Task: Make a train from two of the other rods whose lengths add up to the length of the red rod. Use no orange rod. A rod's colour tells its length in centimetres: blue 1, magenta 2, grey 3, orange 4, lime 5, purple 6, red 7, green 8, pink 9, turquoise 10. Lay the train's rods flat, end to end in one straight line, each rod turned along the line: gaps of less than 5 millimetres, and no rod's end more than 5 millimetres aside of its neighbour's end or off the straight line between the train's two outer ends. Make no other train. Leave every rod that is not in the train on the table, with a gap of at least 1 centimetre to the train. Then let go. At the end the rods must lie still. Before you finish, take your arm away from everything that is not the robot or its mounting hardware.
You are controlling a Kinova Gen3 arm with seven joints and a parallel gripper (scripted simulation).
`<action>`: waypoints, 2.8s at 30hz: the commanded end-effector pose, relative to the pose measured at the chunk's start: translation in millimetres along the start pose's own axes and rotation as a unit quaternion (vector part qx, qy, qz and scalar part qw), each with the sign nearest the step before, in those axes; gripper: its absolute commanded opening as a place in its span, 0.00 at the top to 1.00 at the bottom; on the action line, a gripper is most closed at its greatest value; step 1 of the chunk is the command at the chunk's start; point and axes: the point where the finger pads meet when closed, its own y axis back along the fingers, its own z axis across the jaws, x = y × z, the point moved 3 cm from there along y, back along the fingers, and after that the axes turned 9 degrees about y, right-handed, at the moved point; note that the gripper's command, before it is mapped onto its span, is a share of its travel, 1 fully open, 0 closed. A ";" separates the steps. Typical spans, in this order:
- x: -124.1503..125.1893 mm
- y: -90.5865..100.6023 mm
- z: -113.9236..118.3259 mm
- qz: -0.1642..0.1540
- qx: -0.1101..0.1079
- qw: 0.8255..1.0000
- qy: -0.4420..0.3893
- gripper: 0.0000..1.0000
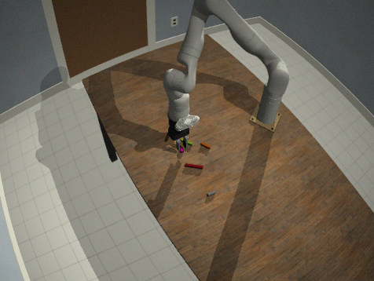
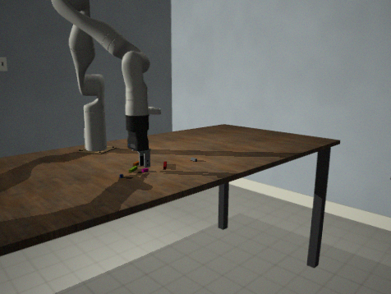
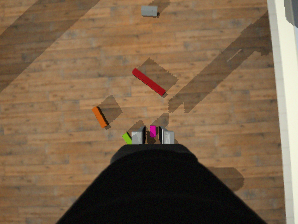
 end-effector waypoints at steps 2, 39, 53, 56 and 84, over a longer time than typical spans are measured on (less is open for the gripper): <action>-0.4 -0.4 3.6 0.000 -0.004 1.000 -0.005 0.46; -0.2 -0.4 4.3 0.000 -0.004 1.000 -0.005 0.46; -0.2 -1.4 4.2 0.000 -0.004 1.000 -0.005 0.46; 0.0 -3.4 3.7 0.000 -0.003 1.000 -0.005 0.46; 0.4 -17.9 2.8 0.000 -0.003 1.000 -0.004 0.46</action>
